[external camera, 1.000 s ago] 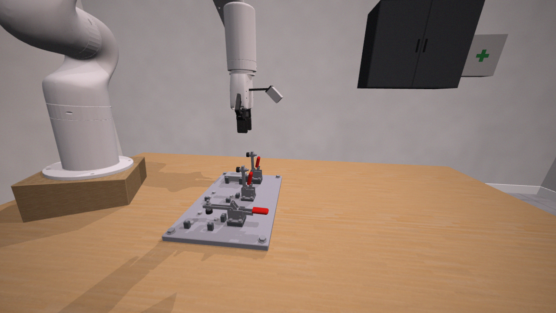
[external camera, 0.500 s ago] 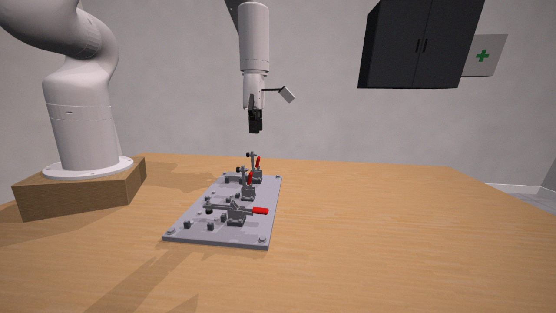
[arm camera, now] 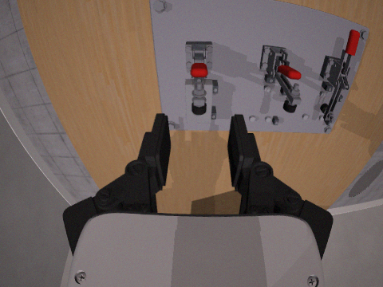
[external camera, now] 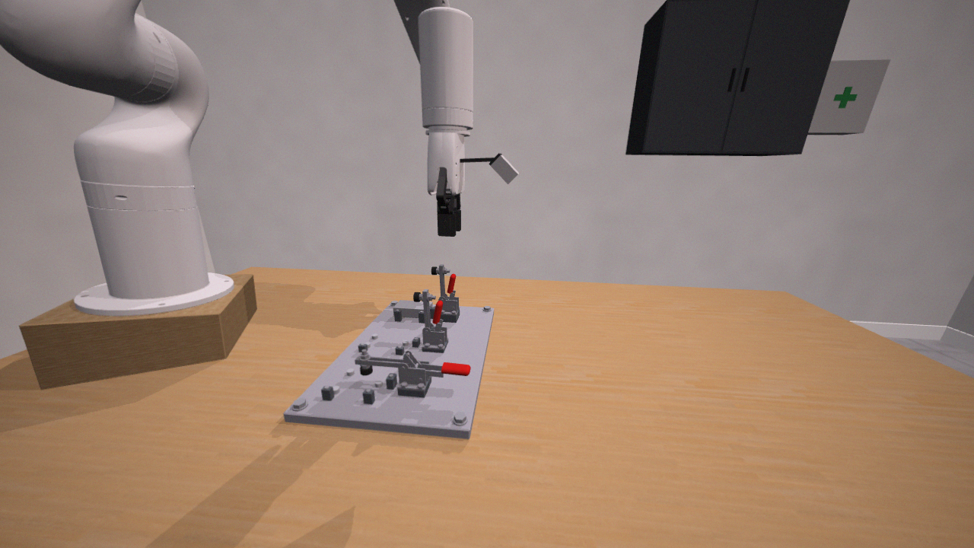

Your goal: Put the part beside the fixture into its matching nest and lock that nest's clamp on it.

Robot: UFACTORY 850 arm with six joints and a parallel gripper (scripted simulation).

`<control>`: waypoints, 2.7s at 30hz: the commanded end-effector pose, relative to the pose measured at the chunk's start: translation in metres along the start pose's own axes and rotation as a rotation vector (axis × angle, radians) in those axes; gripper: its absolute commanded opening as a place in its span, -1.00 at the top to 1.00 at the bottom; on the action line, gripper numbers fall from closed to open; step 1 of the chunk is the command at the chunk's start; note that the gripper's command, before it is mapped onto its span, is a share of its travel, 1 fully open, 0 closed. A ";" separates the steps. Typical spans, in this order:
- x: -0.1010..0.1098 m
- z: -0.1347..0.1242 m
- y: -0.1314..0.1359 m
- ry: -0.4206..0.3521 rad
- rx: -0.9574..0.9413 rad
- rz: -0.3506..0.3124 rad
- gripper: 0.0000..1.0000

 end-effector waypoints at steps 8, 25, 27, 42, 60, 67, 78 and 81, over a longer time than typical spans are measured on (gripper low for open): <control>-0.020 0.001 0.000 0.002 0.000 0.000 0.05; -0.070 0.001 0.000 0.002 0.000 0.000 0.05; -0.074 0.001 0.000 0.002 0.000 0.000 0.05; -0.082 0.001 0.000 0.002 0.000 0.000 0.05; -0.082 0.001 0.000 0.002 0.001 0.000 0.05; -0.084 0.001 0.000 0.002 0.001 0.000 0.05; -0.103 0.001 0.000 0.002 0.001 0.000 0.05; -0.111 0.002 0.000 0.002 0.001 0.000 0.05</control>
Point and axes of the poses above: the point where the finger pads meet when closed, its own x axis back along the fingers, its own y axis across the jaws, z = x × y, the point moved 6 cm from there along x, back along the fingers, and after that the axes turned 10 degrees about x, right-handed, at the moved point
